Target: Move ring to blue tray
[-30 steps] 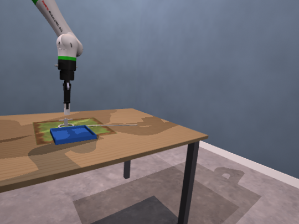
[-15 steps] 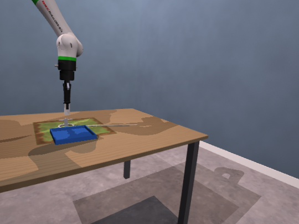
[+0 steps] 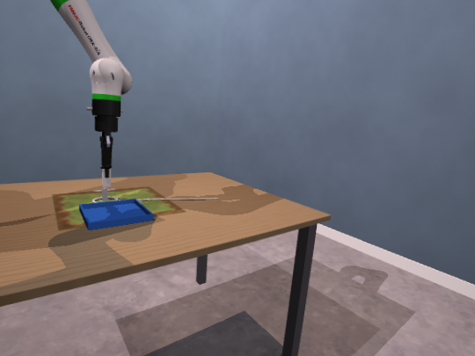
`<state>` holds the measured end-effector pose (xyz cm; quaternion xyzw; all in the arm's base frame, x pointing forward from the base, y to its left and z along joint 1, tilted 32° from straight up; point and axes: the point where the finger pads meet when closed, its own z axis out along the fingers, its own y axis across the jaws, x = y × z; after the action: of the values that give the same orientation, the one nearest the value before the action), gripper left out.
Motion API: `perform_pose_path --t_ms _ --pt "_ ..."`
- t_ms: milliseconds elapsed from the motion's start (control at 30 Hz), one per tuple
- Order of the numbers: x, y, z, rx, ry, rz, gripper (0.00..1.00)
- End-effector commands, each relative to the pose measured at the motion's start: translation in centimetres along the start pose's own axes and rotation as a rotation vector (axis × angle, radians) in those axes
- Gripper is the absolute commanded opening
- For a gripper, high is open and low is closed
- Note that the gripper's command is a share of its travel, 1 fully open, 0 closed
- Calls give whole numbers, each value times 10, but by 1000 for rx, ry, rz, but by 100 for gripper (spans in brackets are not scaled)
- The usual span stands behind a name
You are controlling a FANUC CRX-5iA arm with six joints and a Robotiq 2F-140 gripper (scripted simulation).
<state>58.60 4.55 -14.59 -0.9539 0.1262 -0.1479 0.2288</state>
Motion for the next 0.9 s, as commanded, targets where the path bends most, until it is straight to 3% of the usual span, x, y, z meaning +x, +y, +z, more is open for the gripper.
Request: perform_pose_path --t_ms 0,867 --pt "1 0 5 0 1 0 16" --pt "1 0 49 0 1 0 16"
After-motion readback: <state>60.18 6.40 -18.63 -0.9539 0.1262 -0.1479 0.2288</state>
